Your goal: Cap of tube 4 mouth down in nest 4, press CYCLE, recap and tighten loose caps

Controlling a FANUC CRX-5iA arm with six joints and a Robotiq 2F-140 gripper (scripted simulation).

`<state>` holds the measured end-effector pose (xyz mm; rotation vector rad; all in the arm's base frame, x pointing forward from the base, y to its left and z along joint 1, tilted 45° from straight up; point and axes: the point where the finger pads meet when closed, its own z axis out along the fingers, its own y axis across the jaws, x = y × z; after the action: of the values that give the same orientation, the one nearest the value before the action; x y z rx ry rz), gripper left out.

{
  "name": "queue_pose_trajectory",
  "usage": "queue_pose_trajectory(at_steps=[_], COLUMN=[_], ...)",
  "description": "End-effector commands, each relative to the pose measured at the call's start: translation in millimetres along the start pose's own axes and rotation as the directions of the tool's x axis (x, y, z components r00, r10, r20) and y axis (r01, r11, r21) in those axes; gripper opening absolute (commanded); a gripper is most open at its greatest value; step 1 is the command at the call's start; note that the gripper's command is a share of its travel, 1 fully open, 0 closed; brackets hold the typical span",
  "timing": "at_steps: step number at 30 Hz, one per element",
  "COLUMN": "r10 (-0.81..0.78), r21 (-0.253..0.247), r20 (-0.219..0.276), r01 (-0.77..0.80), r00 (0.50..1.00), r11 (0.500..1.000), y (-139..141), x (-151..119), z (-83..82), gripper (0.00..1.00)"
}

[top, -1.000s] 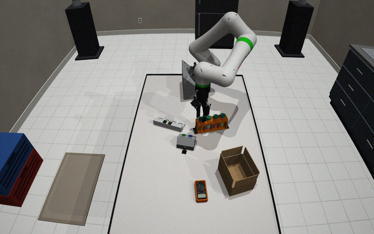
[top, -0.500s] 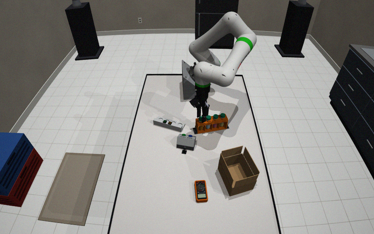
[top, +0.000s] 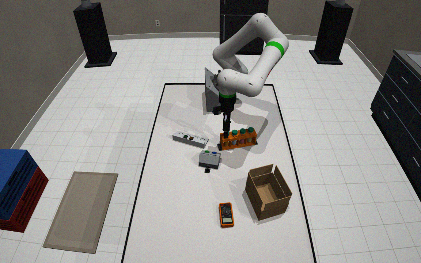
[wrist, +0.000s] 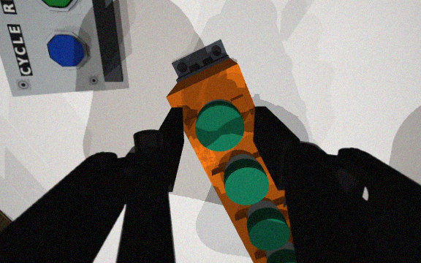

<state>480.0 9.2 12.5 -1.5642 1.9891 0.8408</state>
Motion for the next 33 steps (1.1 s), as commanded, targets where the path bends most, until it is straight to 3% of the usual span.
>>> queue_pose_trajectory(at_steps=[1,4,5,19,24,31,33], r10=[0.104,0.104,0.104,0.104,-0.145,-0.476,-0.476], r21=[-0.006,-0.006,-0.006,-0.005,-0.011,-0.016,-0.016], r20=[-0.02,-0.02,-0.02,-0.02,-0.018,-0.013,-0.013], r01=[-0.104,-0.104,-0.104,-0.104,0.145,0.475,0.475], r00=[0.994,0.994,0.994,0.994,0.989,0.88,0.88], r11=[0.995,0.995,0.995,0.995,0.989,0.88,0.88], y=[-0.5,-0.5,-0.5,-0.6,-0.5,-0.5,-0.5], x=[0.1,0.1,0.2,0.1,0.1,0.1,0.1], z=[-1.0,-1.0,-1.0,-1.0,-1.1,-1.3,-1.3], gripper=[0.41,0.41,0.3,0.3,0.3,0.3,0.3])
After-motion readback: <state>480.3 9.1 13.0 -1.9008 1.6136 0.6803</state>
